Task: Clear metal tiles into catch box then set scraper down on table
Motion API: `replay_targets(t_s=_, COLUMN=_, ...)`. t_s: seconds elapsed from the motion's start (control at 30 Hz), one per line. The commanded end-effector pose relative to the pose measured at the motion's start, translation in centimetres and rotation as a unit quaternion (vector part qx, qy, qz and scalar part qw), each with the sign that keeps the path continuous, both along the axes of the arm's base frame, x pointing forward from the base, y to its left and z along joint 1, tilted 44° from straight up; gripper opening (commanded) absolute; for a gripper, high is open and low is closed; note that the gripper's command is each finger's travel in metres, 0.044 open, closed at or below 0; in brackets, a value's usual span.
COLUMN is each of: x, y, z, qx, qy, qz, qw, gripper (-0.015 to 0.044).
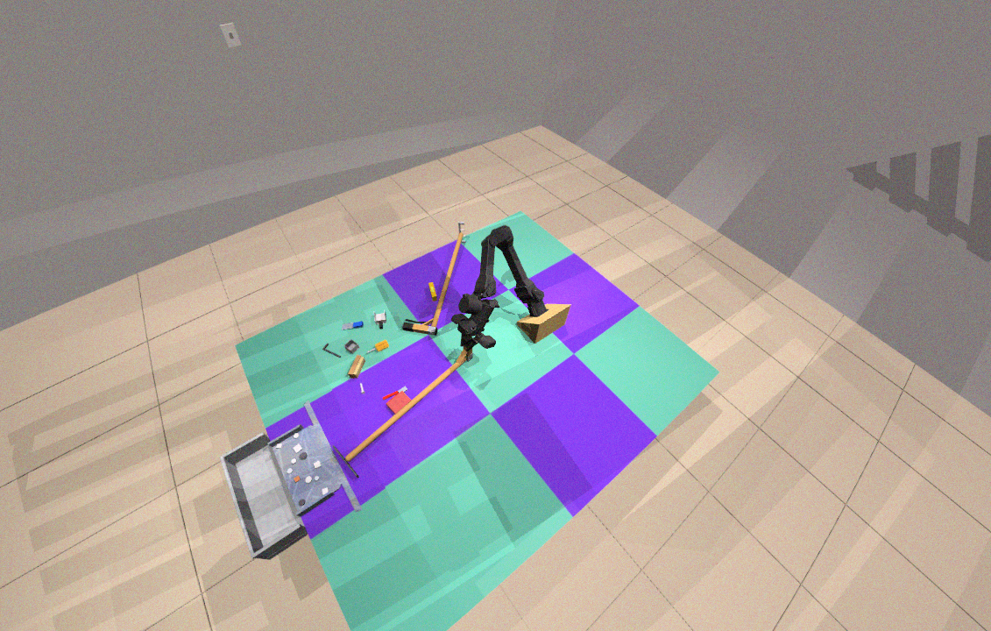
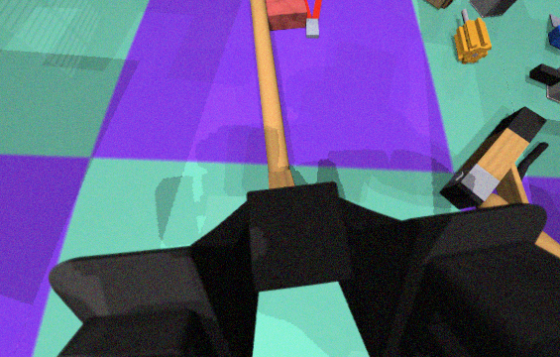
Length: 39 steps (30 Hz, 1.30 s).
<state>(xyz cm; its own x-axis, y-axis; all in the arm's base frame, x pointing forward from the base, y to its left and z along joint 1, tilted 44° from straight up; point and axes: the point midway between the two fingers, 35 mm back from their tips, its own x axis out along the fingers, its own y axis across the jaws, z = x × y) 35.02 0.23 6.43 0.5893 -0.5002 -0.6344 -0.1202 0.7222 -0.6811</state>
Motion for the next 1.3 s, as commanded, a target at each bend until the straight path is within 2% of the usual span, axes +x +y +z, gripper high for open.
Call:
replay_targets(t_s=0.0, x=0.0, y=0.1, z=0.1, qx=0.0, qy=-0.001, qz=-0.001, qw=1.0, gripper=0.0)
replay_targets(t_s=1.27, x=0.5, y=-2.9, z=3.1, qx=0.0, qy=-0.027, qz=-0.028, qw=0.999, gripper=0.0)
